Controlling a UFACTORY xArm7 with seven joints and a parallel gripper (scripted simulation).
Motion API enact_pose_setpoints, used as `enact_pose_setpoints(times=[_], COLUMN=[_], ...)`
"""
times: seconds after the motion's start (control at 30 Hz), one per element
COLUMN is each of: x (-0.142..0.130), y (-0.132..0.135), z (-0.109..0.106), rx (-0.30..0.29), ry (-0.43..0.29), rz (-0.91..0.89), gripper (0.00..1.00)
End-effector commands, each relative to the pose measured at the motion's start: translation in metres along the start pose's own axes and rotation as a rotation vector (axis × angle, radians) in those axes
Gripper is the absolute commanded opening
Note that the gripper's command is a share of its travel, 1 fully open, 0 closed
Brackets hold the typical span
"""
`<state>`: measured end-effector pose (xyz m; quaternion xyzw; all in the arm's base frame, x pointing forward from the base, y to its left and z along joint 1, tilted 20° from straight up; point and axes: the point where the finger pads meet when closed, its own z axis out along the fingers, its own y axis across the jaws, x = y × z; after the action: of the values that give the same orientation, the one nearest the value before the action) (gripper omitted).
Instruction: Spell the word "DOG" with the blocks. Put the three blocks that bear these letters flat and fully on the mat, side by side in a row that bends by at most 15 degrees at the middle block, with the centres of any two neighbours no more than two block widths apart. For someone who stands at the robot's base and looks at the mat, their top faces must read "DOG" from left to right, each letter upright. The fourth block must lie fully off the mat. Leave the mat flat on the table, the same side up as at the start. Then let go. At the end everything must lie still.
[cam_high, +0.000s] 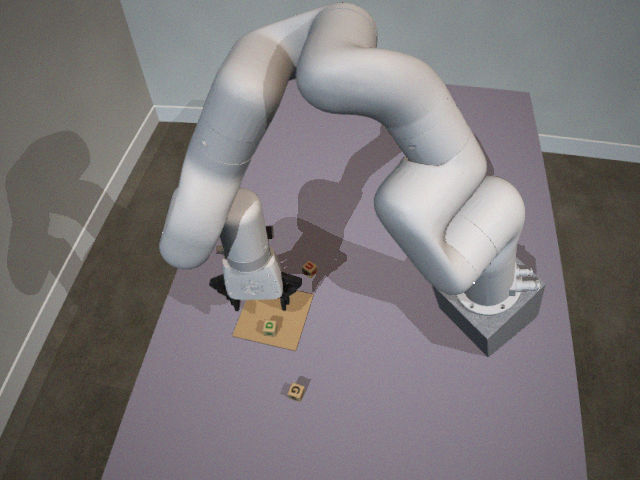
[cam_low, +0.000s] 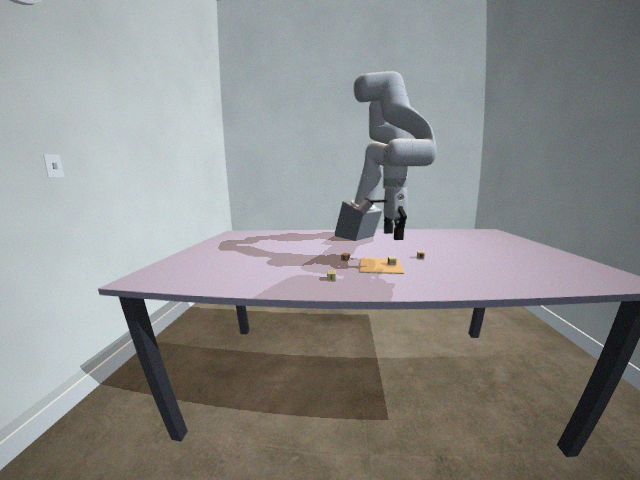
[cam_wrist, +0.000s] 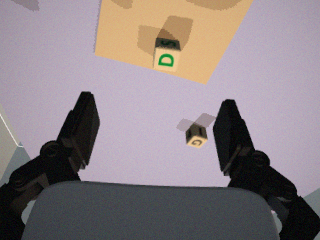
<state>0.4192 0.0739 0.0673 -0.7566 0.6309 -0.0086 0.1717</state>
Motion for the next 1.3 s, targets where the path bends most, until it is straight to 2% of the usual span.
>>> enact_pose_setpoints(times=[0.0, 0.1, 0.17, 0.2, 0.67, 0.73, 0.77, 0.87, 1.23, 1.27], x=[0.008, 0.015, 0.015, 0.021, 0.068, 0.068, 0.08, 0.091, 0.163, 0.163], y=[-0.013, -0.021, -0.021, -0.028, -0.063, -0.063, -0.069, -0.074, -0.088, -0.088], z=[0.0, 0.0, 0.0, 0.001, 0.002, 0.002, 0.002, 0.002, 0.006, 0.006], rx=[-0.005, -0.006, -0.006, -0.005, 0.009, 0.009, 0.013, 0.016, 0.019, 0.019], ry=[-0.016, -0.024, -0.024, -0.03, -0.043, -0.043, -0.041, -0.038, -0.011, -0.011], rz=[-0.138, -0.236, -0.236, -0.312, -0.735, -0.735, -0.818, -0.881, -1.215, -1.215], gripper=[1.0, 1.0, 1.0, 1.0, 1.0, 1.0, 1.0, 1.0, 1.0, 1.0])
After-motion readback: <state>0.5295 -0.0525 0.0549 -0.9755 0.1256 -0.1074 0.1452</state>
